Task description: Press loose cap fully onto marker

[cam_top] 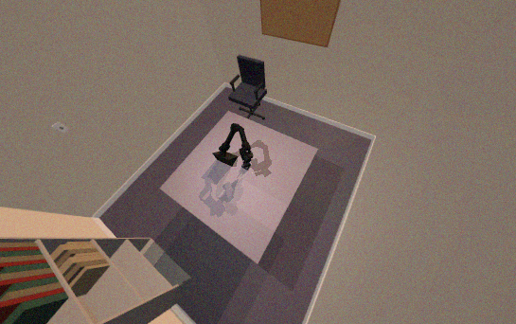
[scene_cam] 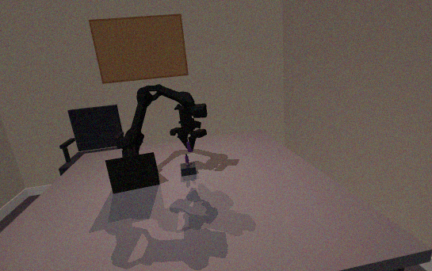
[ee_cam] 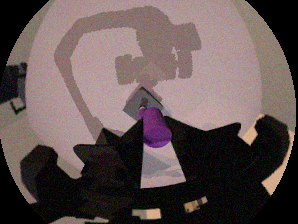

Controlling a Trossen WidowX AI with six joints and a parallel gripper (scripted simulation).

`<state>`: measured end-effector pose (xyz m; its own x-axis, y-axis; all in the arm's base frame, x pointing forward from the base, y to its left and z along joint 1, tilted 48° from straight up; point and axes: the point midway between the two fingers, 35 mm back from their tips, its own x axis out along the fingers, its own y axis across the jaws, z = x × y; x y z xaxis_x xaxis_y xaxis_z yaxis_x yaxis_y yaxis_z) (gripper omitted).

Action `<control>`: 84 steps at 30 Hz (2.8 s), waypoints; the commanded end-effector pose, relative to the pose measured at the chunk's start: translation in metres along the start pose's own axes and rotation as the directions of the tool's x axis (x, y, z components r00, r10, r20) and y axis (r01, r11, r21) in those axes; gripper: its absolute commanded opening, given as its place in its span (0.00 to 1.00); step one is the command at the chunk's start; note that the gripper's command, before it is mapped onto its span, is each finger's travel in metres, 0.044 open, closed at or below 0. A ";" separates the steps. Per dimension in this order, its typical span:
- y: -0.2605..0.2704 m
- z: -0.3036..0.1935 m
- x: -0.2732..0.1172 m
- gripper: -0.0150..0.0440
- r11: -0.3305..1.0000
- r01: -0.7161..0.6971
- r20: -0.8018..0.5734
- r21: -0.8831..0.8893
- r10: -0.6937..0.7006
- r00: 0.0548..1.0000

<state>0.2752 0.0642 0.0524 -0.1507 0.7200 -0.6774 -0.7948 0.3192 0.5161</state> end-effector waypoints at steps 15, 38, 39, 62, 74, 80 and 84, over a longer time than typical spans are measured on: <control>0.017 -0.015 0.000 0.25 1.000 -0.005 -0.004 -0.002 0.005 1.000; 0.016 -0.015 0.035 0.25 1.000 -0.004 -0.004 -0.002 0.004 1.000; 0.016 -0.015 0.037 0.25 1.000 -0.004 -0.003 -0.002 0.004 1.000; 0.017 -0.016 0.049 0.30 1.000 -0.003 -0.006 -0.006 0.003 1.000; 0.017 -0.016 0.049 0.83 1.000 -0.003 -0.006 -0.006 0.003 1.000; 0.016 -0.016 0.047 1.00 1.000 -0.002 -0.006 -0.005 0.002 1.000; 0.013 -0.015 -0.005 1.00 1.000 0.006 -0.010 0.003 -0.006 1.000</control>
<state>0.2470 0.0826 0.0320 -0.1702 0.7156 -0.6774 -0.7884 0.3135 0.5292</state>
